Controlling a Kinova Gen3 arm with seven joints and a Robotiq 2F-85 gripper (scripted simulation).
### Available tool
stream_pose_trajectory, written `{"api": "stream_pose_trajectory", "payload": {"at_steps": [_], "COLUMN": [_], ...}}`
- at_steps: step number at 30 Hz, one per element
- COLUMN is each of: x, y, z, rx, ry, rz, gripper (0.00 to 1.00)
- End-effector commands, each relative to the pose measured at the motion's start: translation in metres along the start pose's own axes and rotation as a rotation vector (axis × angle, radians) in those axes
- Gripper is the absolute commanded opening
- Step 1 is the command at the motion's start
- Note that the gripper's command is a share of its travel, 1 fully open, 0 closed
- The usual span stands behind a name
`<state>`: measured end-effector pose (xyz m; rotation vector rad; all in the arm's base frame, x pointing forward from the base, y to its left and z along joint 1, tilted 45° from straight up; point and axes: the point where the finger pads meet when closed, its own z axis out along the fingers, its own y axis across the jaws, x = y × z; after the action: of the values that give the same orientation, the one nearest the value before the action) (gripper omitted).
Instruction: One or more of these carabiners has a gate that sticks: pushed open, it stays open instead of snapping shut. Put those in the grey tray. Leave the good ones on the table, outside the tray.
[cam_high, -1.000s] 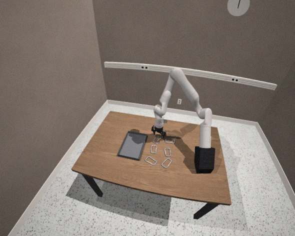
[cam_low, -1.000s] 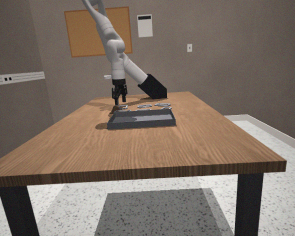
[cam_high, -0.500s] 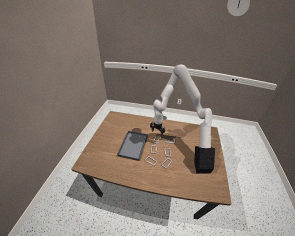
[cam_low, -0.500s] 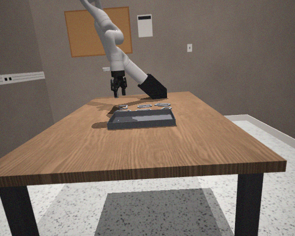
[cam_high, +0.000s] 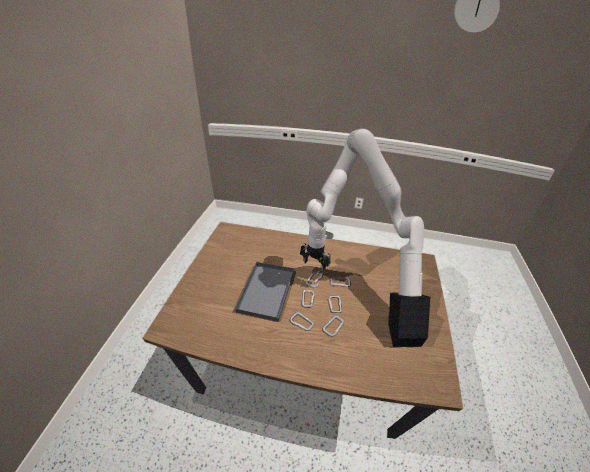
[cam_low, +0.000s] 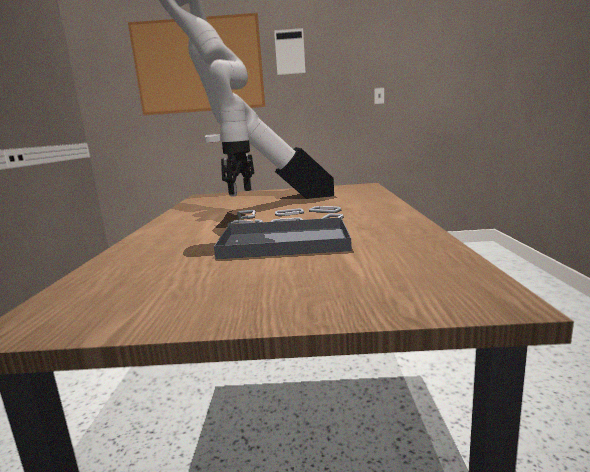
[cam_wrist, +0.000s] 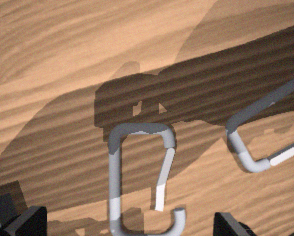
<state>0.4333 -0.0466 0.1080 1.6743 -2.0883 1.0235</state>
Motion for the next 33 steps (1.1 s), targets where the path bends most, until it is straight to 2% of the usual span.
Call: {"api": "stream_pose_trajectory", "payload": {"at_steps": [1,12,13,29,30,33], "x": [0.0,0.0,-0.054,-0.054,-0.107,-0.107], "y": [0.0,0.0,0.006,0.006,0.019,0.019], "z": [-0.001,-0.001,-0.001,-0.001,-0.002,-0.002], "rx": [0.001,0.001,0.001,0.001,0.003,0.003], "ry": [-0.001,-0.001,-0.001,-0.001,-0.005,-0.005], "rz": [0.0,0.0,-0.122,-0.122,-0.243,-0.243], "gripper": [1.0,1.0,1.0,1.0,1.0,1.0]}}
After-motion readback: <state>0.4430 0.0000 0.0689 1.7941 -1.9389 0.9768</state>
